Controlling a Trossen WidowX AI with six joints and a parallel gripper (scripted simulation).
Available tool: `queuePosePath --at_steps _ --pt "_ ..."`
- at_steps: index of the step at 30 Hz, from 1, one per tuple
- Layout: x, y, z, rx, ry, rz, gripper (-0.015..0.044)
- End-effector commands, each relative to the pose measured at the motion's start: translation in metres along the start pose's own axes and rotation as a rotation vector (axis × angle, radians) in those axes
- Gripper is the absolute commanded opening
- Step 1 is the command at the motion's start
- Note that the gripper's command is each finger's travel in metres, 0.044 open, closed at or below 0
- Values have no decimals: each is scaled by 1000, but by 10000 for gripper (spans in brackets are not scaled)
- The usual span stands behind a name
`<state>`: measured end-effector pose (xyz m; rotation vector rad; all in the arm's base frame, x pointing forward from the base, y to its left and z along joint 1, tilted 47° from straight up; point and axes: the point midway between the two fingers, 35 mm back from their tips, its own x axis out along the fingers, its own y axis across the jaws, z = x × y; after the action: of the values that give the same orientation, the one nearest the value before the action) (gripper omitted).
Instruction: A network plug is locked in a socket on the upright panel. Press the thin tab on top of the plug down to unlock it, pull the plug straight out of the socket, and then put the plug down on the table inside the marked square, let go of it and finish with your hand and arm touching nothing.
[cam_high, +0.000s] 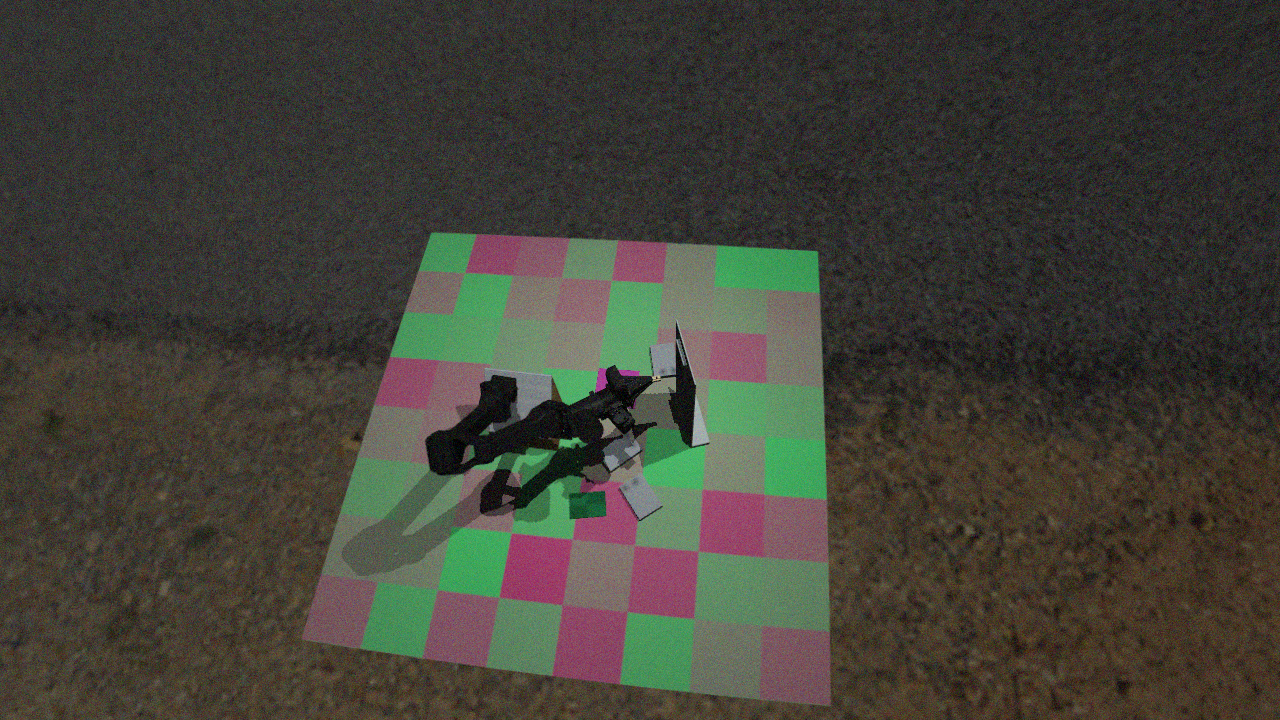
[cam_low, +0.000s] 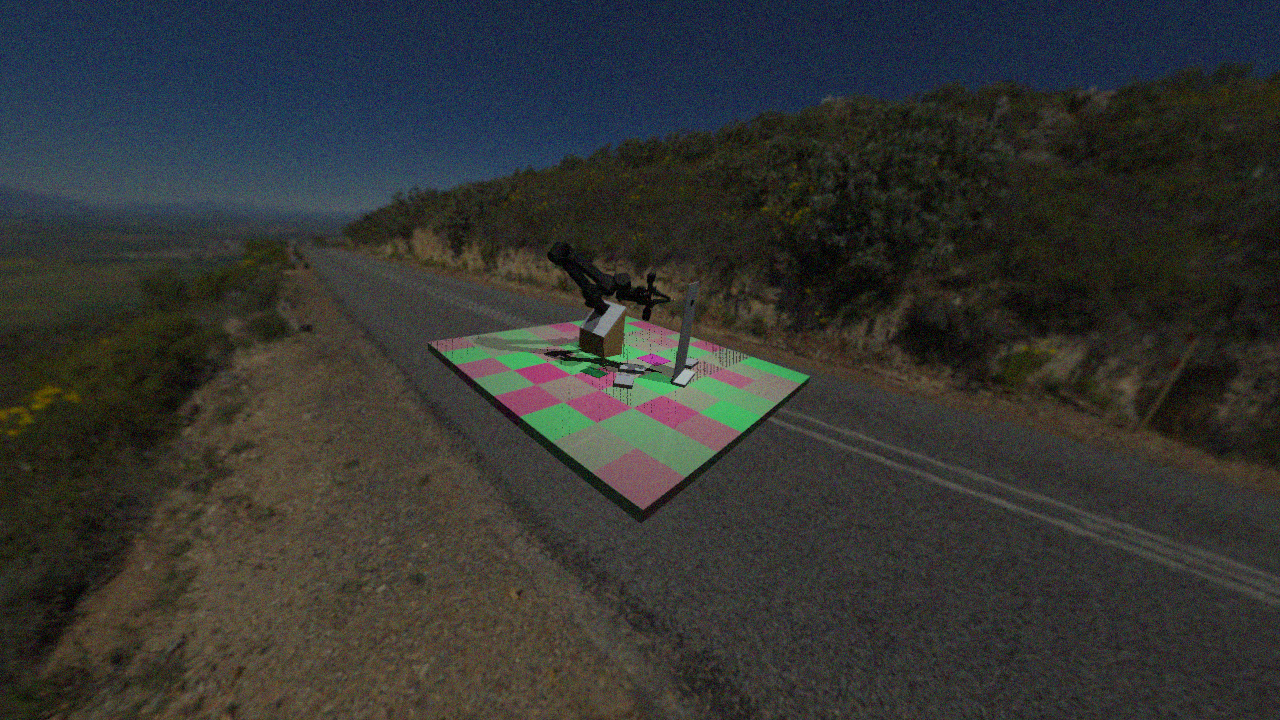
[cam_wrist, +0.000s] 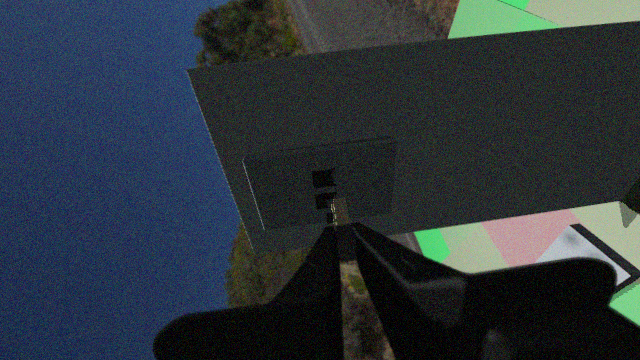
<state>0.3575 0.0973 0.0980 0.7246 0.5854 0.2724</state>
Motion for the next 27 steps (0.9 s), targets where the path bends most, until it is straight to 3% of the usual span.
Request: queuePosePath --at_steps 1,19,27 --pt "0 2 0 0 1 0 0" --pt "-19 59 -16 0 6 1 0" --pt "-9 41 -25 5 20 -68 0"
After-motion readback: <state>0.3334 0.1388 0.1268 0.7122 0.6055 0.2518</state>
